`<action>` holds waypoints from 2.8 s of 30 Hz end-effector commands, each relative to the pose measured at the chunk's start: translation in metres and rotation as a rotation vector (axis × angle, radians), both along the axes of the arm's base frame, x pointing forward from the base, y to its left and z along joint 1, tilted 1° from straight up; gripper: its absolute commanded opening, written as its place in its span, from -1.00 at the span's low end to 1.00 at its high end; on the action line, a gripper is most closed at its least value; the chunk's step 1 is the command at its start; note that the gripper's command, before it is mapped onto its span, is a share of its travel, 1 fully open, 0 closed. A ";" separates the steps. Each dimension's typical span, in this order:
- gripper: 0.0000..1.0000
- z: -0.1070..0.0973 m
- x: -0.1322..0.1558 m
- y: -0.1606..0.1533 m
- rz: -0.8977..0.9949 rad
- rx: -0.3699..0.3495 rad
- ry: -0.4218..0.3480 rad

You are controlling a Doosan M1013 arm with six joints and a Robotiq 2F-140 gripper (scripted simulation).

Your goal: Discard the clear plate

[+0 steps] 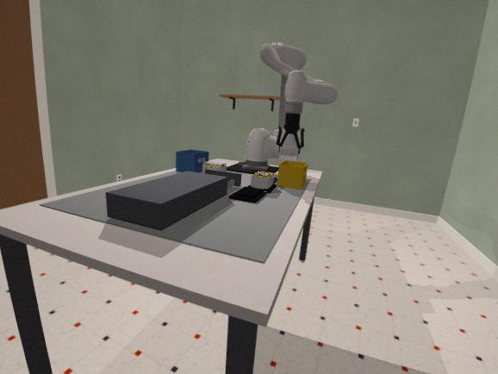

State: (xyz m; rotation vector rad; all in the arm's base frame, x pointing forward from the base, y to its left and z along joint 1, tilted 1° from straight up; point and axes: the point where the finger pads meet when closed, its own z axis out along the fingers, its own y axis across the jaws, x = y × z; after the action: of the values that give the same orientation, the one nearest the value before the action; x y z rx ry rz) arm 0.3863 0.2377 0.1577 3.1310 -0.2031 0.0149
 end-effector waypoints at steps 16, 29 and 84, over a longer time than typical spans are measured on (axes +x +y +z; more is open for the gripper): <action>-0.80 0.000 -0.007 0.034 0.000 0.000 0.000; -0.80 0.000 -0.007 0.034 0.000 0.000 0.000; -0.80 -0.040 -0.006 0.034 0.000 0.000 0.000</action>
State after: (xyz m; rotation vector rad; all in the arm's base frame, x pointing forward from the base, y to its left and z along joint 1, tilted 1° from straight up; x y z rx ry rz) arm 0.3799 0.2712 0.1175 3.1307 -0.2034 0.0151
